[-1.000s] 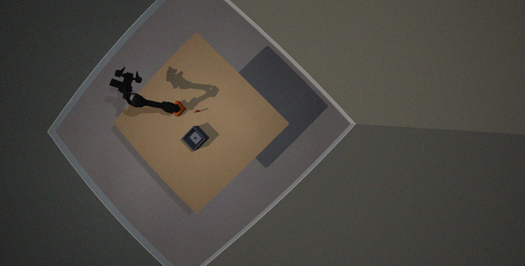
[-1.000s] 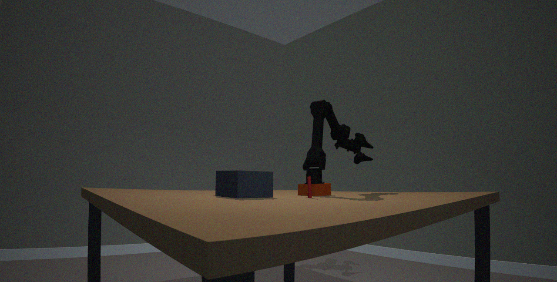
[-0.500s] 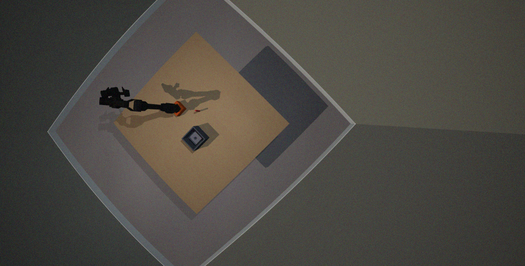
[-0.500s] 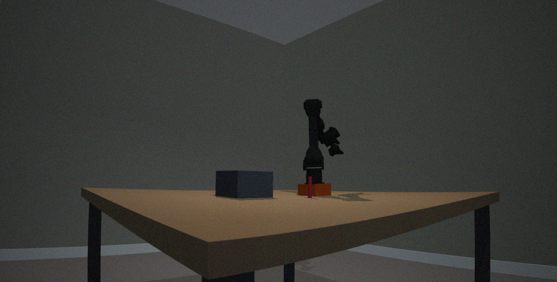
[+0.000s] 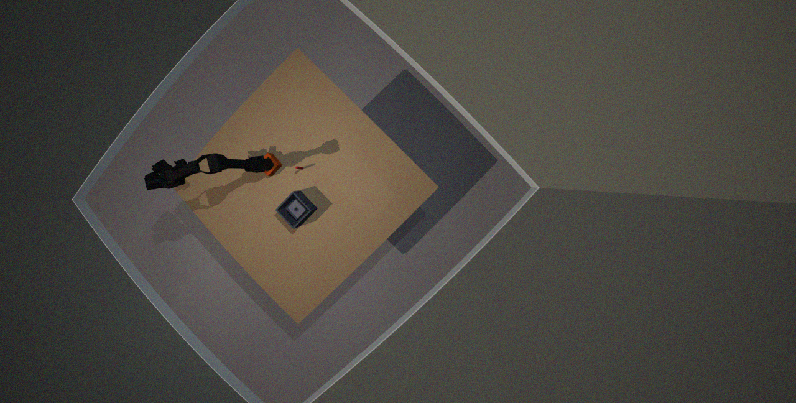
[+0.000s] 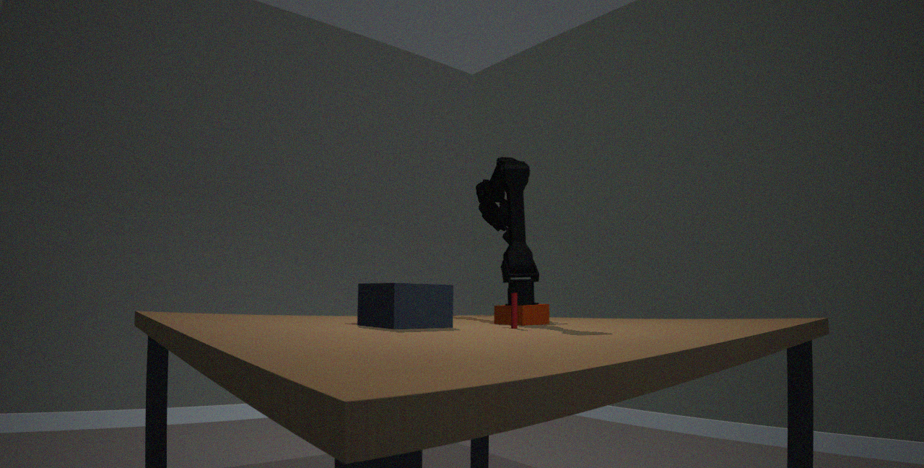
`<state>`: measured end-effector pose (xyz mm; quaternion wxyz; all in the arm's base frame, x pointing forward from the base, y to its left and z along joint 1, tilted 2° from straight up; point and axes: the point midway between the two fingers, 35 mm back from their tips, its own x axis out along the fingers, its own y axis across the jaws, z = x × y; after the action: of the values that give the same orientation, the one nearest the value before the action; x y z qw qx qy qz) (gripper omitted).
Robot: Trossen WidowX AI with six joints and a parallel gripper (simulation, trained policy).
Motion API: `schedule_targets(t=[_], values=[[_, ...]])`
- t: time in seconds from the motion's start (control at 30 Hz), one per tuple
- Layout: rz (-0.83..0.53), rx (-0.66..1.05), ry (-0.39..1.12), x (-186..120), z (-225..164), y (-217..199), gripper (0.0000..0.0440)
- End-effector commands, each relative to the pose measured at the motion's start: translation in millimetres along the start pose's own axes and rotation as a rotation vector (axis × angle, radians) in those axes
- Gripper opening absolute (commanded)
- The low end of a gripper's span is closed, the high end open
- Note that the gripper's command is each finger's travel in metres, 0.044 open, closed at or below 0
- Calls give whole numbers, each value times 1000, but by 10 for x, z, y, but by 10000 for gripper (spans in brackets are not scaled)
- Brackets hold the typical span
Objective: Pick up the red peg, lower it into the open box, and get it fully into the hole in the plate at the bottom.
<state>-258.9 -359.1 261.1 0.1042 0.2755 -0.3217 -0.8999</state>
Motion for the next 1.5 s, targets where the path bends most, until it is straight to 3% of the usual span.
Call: schedule_targets(t=[0.0, 0.33, 0.67, 1.07, 1.47], values=[[62, -70, 77, -299, -226, 189, 440], [221, -278, 308, -1237, -936, 429, 440], [372, -485, 544, -2267, -1502, 306, 440], [542, -740, 824, -3474, -1844, -240, 440], [676, -1011, 1077, -4402, -1798, -1092, 440]])
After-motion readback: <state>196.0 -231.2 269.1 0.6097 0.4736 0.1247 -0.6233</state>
